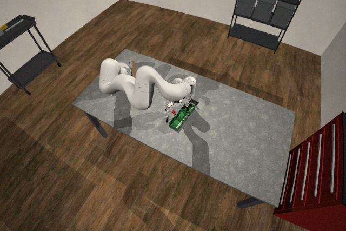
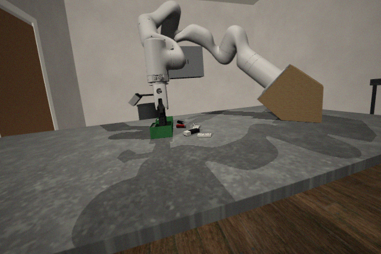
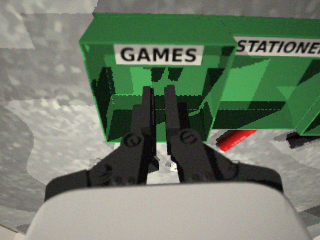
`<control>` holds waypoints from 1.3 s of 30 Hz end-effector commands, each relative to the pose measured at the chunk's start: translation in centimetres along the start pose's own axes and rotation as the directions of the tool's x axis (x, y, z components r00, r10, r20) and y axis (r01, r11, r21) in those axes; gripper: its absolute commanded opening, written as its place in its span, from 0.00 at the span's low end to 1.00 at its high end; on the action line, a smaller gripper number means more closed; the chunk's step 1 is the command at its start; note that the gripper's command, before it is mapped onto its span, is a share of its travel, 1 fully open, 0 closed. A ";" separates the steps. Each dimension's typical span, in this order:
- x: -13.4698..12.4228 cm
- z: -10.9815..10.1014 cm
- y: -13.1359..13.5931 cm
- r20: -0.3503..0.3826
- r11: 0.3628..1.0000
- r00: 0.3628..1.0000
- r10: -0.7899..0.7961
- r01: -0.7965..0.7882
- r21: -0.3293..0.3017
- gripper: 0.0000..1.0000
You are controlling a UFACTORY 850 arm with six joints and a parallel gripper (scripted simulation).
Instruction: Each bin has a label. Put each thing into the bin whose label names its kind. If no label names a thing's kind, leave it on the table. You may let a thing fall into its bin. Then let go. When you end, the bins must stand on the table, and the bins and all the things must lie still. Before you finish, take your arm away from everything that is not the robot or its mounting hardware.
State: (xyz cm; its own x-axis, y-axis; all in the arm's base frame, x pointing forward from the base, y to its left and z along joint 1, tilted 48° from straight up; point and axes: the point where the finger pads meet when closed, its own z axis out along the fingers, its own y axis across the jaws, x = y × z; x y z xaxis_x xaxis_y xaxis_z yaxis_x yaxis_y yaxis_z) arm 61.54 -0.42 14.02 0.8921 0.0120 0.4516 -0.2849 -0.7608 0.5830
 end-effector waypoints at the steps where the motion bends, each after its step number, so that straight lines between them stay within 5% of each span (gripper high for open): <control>1: 0.1 -0.6 0.0 -0.001 1.000 1.000 0.000 0.000 0.001 0.07; 17: 0.1 -4.0 0.0 -0.001 1.000 1.000 0.000 0.000 0.001 0.07; 34: 0.1 -16.4 0.0 -0.001 1.000 1.000 0.001 -0.001 0.001 0.07; 39: 0.1 -16.4 0.0 -0.001 1.000 1.000 0.001 -0.001 0.001 0.07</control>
State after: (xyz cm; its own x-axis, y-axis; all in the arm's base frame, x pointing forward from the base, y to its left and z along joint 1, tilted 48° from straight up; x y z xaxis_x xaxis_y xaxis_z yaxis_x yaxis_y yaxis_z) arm 55.91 10.07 24.93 0.8916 0.0120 0.4526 -0.2851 -0.7617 0.5818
